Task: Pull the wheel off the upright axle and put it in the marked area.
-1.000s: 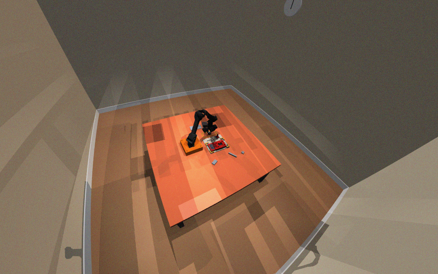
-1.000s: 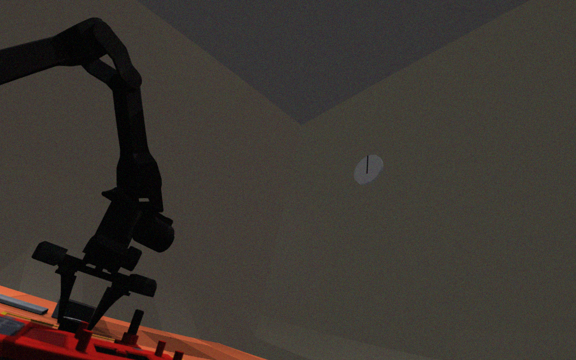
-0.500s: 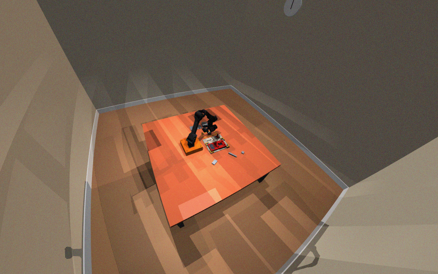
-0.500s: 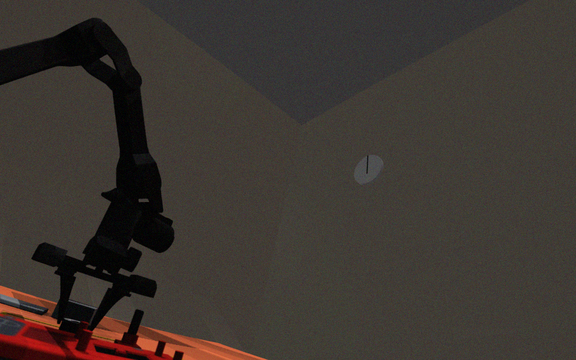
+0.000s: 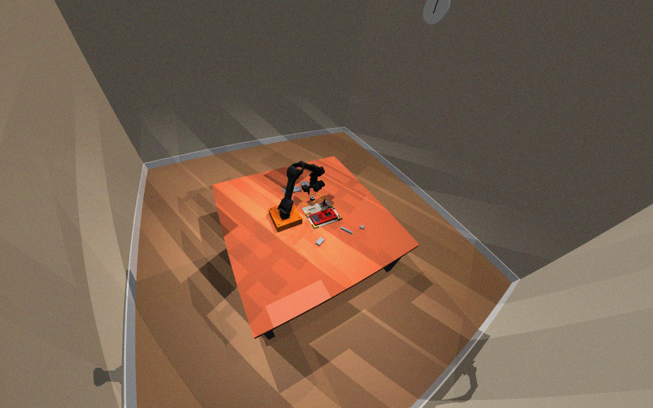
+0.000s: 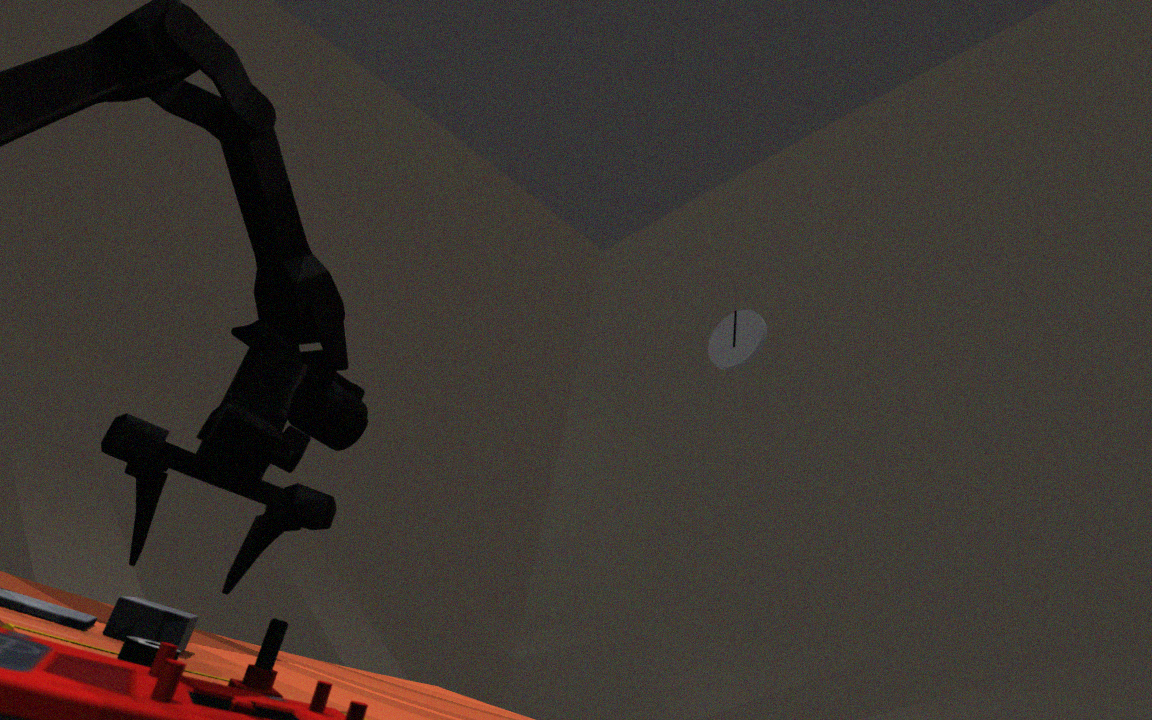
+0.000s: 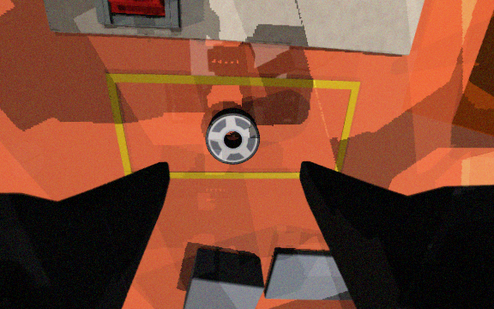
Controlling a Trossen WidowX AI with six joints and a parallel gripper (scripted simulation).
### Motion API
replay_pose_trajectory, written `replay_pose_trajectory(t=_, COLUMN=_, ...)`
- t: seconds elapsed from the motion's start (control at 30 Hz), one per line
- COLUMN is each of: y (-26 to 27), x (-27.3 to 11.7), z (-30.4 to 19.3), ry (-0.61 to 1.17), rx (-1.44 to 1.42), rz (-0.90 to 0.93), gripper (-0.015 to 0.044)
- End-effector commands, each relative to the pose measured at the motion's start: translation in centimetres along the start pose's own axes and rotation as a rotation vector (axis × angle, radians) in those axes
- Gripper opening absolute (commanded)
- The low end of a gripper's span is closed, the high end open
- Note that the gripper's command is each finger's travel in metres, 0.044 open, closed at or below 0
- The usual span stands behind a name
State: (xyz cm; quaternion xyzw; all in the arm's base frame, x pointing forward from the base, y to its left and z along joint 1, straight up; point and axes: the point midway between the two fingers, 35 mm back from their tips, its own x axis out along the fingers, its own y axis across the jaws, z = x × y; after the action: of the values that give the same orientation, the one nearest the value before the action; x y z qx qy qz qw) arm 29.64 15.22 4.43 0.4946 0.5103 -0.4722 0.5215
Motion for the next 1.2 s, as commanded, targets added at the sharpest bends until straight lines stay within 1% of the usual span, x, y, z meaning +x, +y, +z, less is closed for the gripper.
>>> replay_pose_trajectory(t=0.0, y=-2.3, x=-1.5, z=1.0, ry=-0.005, rx=0.002, rz=-0.012, gripper=0.0431)
replay_pose_trajectory(t=0.03, y=-3.0, x=-2.1, z=1.3, ry=-0.005, rx=0.002, rz=-0.012, gripper=0.044)
replay_pose_trajectory(t=0.27, y=-7.9, x=-4.8, z=3.4, ry=-0.007, rx=0.006, rz=-0.018, gripper=0.044)
replay_pose_trajectory(t=1.17, y=-8.0, x=-4.9, z=3.5, ry=-0.007, rx=0.006, rz=-0.019, gripper=0.044)
